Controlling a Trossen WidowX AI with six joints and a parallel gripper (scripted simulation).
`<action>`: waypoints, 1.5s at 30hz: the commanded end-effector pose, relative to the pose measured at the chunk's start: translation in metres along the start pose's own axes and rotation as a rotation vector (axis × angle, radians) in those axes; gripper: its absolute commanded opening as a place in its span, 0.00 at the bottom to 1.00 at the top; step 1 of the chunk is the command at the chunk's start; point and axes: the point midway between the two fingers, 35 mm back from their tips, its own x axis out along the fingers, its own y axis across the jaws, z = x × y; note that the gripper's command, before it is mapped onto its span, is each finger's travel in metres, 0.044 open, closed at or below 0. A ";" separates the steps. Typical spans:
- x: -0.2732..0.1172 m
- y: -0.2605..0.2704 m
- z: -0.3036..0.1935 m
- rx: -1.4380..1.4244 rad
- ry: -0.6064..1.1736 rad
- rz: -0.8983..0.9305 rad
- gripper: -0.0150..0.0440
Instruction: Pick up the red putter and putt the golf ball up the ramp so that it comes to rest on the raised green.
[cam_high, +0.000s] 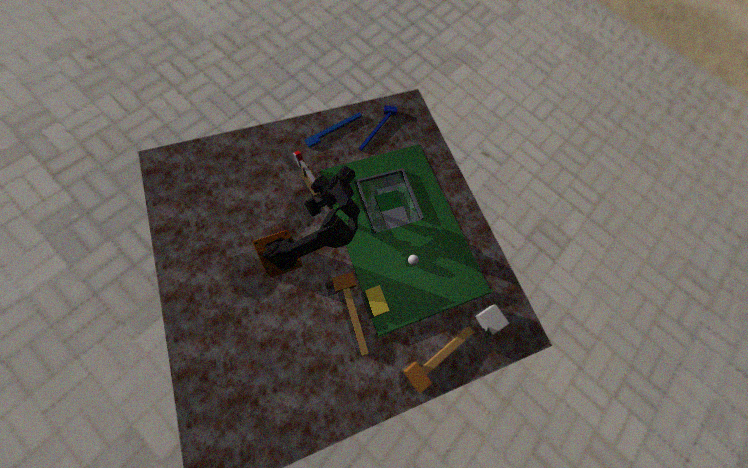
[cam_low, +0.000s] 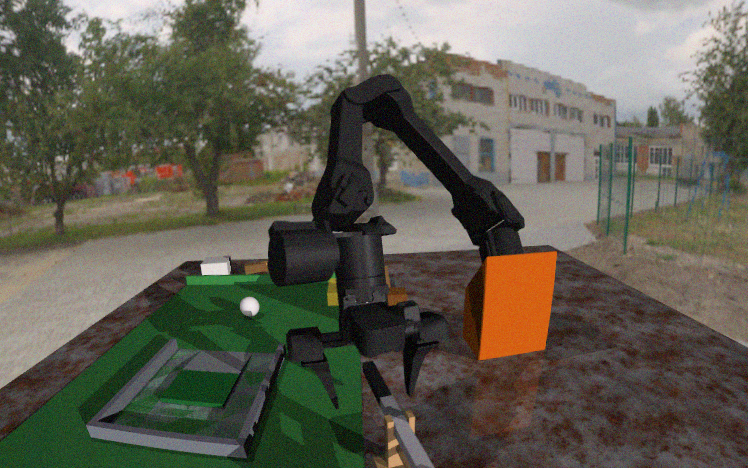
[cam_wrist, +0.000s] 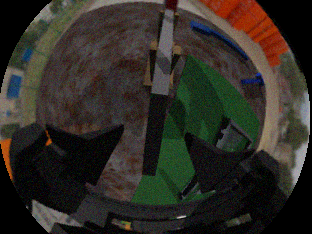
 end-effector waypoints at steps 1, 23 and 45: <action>0.003 0.004 -0.001 -0.009 0.008 0.006 1.00; 0.001 0.001 0.000 -0.001 0.001 0.002 0.30; -0.090 0.000 0.022 0.009 0.010 0.005 0.25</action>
